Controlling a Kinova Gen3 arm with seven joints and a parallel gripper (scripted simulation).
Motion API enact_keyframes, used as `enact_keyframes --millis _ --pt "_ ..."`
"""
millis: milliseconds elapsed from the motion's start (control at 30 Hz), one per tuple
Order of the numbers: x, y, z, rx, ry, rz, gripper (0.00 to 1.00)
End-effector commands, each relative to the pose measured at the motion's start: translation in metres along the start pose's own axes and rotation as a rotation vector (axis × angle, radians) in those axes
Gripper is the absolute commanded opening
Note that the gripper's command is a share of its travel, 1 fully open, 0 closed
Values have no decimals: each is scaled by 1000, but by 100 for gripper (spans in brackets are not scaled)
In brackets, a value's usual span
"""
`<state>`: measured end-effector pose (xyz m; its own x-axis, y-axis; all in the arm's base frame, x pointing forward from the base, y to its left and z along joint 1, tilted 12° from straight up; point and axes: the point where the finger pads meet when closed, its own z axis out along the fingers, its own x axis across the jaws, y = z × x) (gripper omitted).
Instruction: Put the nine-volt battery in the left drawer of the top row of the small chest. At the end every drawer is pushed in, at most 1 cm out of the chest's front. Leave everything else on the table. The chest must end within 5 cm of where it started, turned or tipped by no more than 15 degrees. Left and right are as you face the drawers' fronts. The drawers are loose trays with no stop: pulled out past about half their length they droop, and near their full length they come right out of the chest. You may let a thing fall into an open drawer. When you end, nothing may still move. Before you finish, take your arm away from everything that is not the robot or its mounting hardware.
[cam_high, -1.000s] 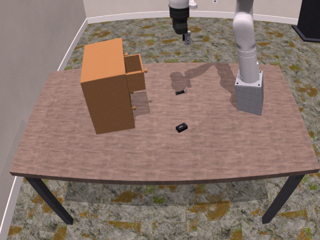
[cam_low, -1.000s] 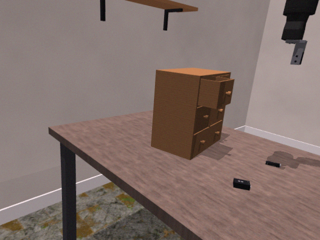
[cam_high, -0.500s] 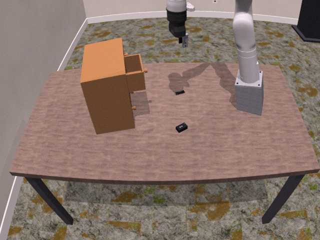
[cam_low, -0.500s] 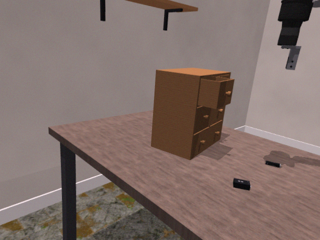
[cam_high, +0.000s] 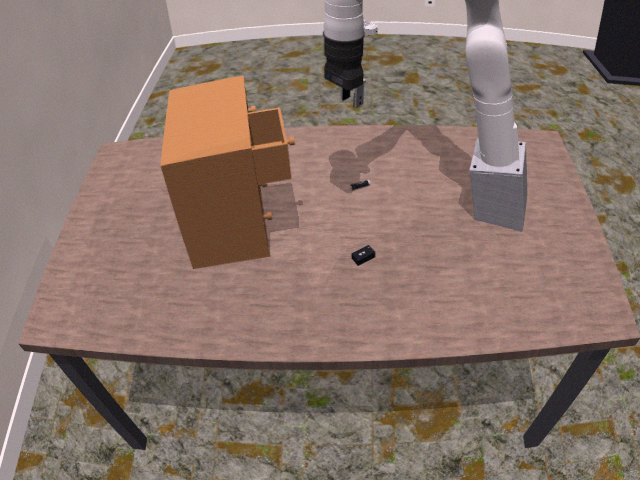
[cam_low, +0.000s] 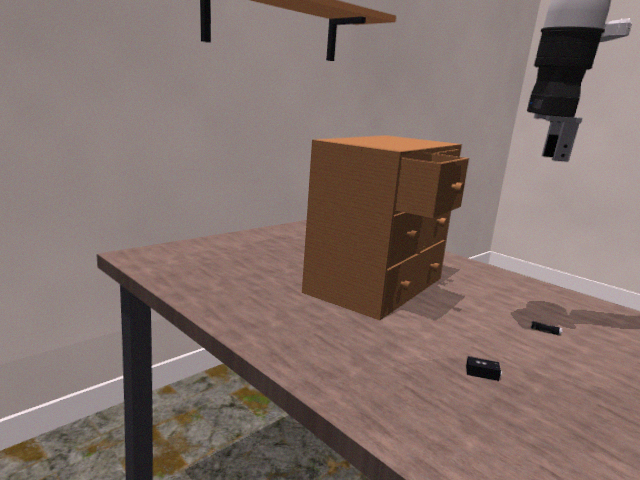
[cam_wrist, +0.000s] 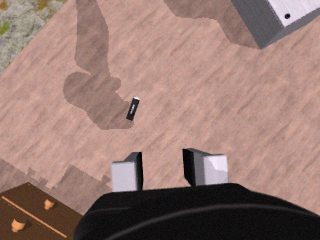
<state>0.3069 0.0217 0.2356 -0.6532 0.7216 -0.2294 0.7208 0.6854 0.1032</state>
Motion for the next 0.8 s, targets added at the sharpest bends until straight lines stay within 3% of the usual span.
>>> enact_keyframes --millis 0,533,600,767 --pt "3 1 10 11 21 -42 67" --pt "-8 34 76 8 2 -714 67" --pt "-8 34 76 8 2 -714 67" --pt "-6 47 99 8 -3 -972 67"
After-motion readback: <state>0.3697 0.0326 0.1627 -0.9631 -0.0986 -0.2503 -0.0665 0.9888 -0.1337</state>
